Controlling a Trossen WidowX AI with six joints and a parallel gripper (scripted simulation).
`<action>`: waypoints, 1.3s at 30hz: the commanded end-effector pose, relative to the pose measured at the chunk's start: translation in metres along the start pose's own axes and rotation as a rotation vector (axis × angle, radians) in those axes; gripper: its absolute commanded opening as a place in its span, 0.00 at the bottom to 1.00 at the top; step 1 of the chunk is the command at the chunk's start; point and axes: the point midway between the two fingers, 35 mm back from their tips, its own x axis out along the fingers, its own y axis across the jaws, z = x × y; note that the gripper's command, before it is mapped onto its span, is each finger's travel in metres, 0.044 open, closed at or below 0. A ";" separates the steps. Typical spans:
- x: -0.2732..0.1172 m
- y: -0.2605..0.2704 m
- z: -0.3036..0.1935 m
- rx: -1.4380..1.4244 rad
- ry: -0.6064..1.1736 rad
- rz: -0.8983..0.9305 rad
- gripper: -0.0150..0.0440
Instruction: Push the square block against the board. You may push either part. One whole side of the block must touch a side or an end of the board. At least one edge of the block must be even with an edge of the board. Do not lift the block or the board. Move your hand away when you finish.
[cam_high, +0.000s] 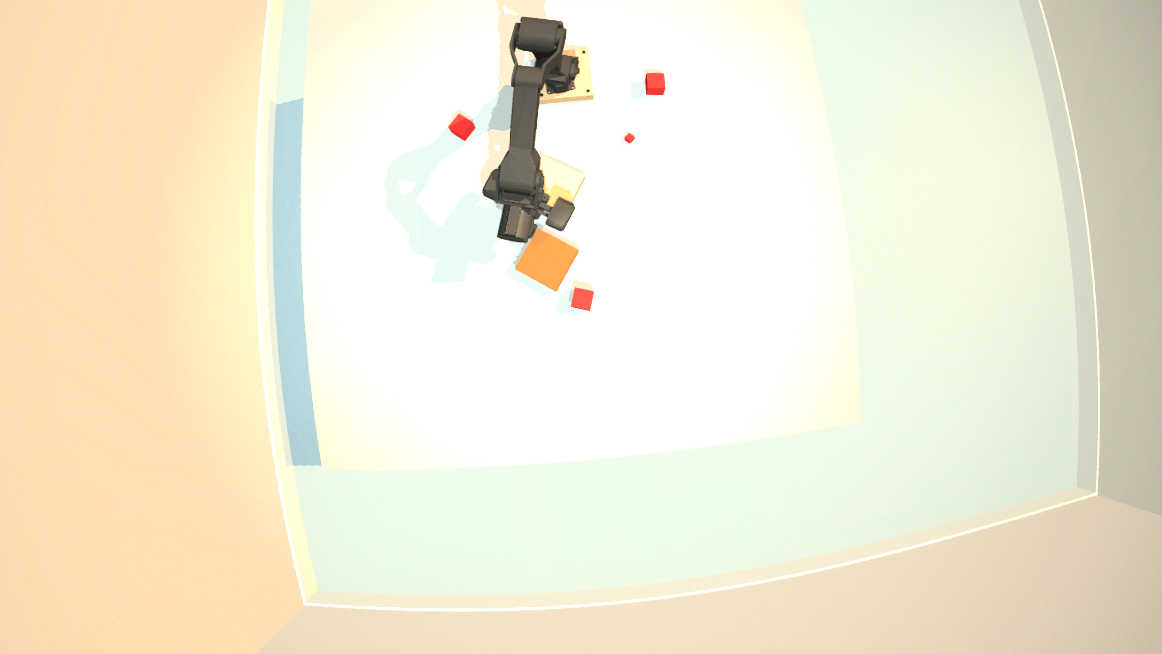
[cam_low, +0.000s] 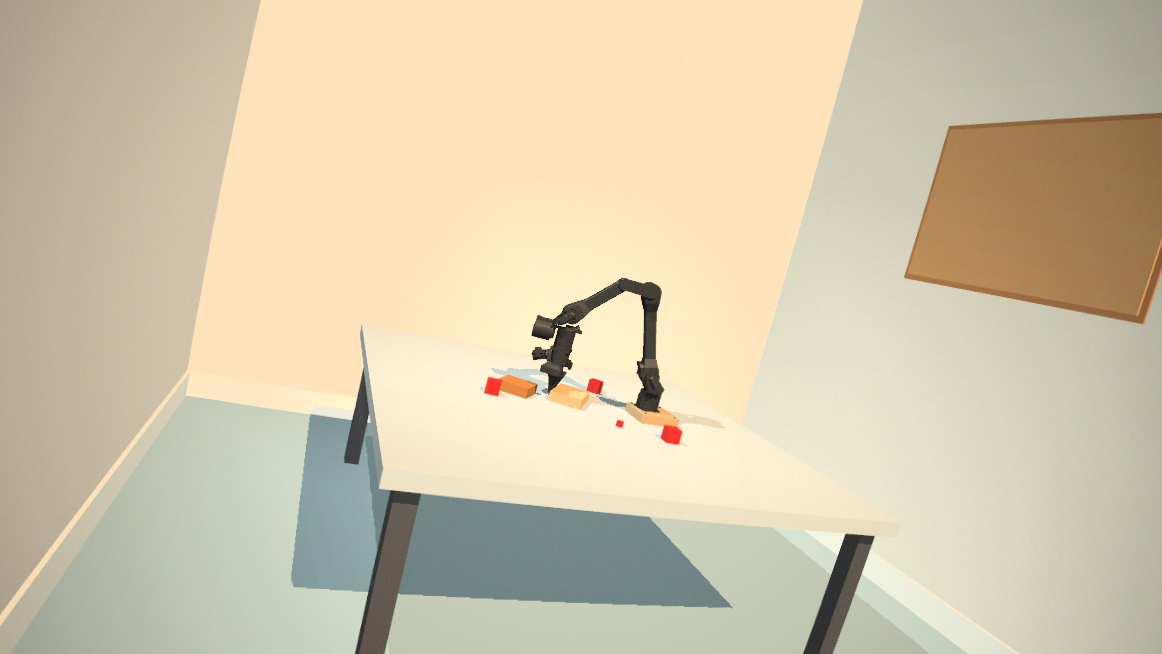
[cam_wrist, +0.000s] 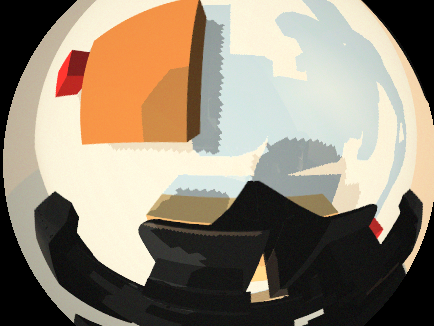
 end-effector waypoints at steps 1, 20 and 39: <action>0.002 0.000 0.003 0.002 0.012 0.002 0.25; 0.001 0.000 0.033 0.002 0.009 0.001 0.25; -0.054 -0.003 0.038 0.025 0.009 0.001 0.25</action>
